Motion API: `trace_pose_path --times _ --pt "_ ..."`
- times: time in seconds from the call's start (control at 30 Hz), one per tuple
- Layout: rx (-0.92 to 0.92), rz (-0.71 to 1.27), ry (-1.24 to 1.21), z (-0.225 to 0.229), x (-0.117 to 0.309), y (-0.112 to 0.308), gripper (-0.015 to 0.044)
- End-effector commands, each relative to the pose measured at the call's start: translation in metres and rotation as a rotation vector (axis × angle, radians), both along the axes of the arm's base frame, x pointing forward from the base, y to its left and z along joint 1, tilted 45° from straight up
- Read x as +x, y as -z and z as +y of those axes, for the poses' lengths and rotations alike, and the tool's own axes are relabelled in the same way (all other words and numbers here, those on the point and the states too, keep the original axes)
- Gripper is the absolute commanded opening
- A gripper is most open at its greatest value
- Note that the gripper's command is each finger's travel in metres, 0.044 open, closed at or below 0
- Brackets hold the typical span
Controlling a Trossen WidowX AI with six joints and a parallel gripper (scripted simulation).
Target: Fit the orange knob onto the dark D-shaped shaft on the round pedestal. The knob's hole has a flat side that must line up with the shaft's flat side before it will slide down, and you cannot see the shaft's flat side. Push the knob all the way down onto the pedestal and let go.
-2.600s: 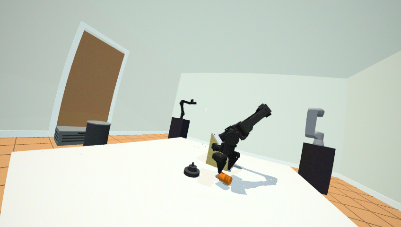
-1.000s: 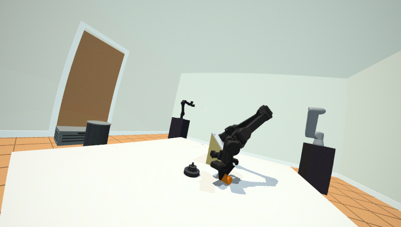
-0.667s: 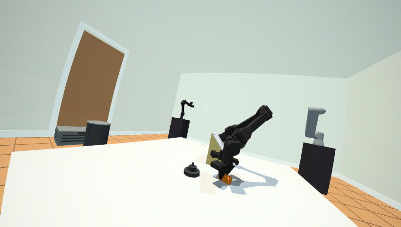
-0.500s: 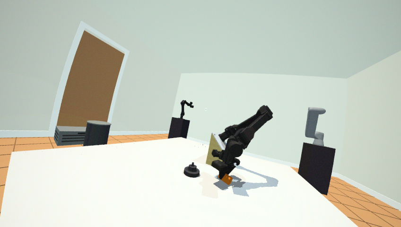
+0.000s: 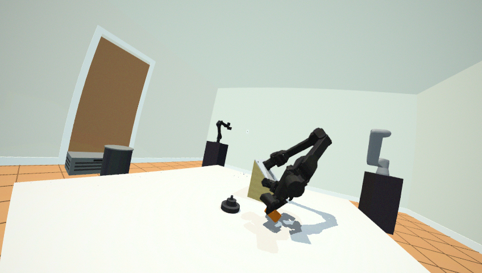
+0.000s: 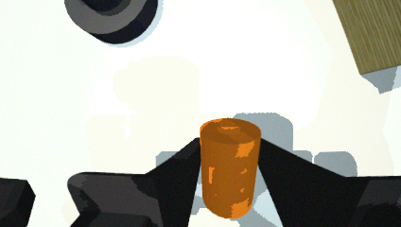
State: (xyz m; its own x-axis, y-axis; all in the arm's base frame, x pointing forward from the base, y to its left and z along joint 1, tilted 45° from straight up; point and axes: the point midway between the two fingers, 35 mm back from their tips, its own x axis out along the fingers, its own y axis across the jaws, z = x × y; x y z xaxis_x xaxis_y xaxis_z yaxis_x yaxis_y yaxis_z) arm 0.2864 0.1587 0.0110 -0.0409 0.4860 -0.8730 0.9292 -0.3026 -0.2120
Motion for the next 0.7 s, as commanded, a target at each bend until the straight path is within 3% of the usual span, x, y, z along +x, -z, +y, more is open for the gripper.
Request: trace_pose_path --times 0.0,0.67 --pt "-0.077 0.023 -0.017 0.001 0.002 -0.004 0.0179" --pt "-0.398 0.127 -0.090 0.012 0.009 -0.023 0.0179"
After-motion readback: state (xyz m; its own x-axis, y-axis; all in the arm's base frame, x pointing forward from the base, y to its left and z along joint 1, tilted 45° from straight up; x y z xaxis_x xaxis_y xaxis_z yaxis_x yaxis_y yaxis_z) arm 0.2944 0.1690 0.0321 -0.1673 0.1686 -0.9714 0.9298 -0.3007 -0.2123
